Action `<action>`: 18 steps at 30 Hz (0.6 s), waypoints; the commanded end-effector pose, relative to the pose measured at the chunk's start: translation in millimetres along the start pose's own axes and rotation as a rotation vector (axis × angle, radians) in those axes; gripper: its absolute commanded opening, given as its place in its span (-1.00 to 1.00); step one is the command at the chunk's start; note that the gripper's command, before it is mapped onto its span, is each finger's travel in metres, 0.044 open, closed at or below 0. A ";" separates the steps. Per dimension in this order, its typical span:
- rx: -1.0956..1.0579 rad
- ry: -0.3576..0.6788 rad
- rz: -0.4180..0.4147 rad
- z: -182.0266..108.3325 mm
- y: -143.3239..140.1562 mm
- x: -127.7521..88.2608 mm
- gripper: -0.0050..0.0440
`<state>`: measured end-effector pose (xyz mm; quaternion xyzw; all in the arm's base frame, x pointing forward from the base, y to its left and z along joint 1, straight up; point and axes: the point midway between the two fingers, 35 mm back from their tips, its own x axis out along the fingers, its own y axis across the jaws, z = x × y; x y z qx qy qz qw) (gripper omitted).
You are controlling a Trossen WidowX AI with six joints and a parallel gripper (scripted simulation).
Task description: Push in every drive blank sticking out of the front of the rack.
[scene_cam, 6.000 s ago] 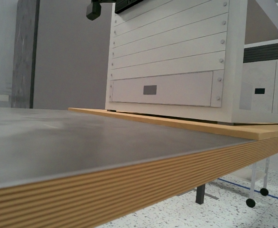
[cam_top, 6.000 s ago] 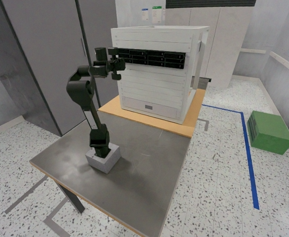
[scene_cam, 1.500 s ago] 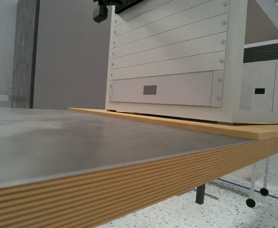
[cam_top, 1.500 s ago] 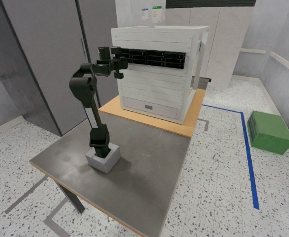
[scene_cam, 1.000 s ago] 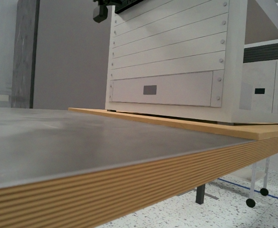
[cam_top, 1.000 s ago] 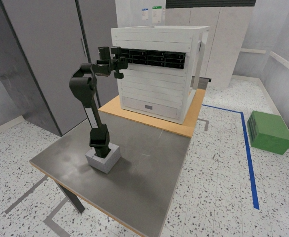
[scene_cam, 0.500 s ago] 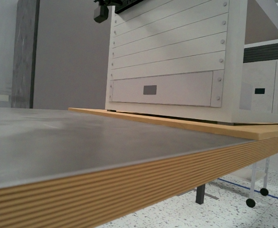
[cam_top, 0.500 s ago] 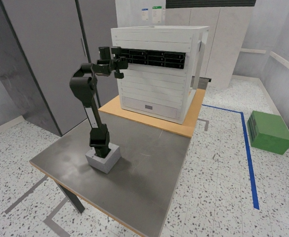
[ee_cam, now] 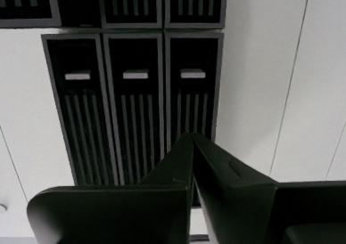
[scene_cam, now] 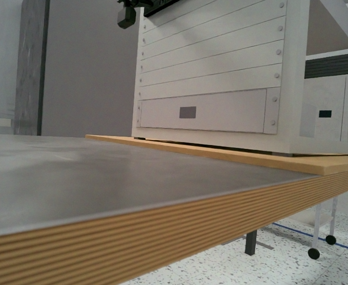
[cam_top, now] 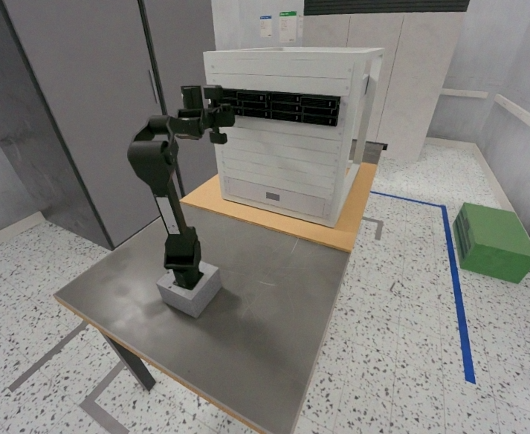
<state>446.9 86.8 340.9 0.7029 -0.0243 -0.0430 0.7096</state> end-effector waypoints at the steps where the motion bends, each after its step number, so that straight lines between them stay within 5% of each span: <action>1: 0.013 -0.001 0.024 1.0 11.5 1.0 -1.00; 18: 0.013 -0.001 0.024 1.0 11.6 3.4 -1.00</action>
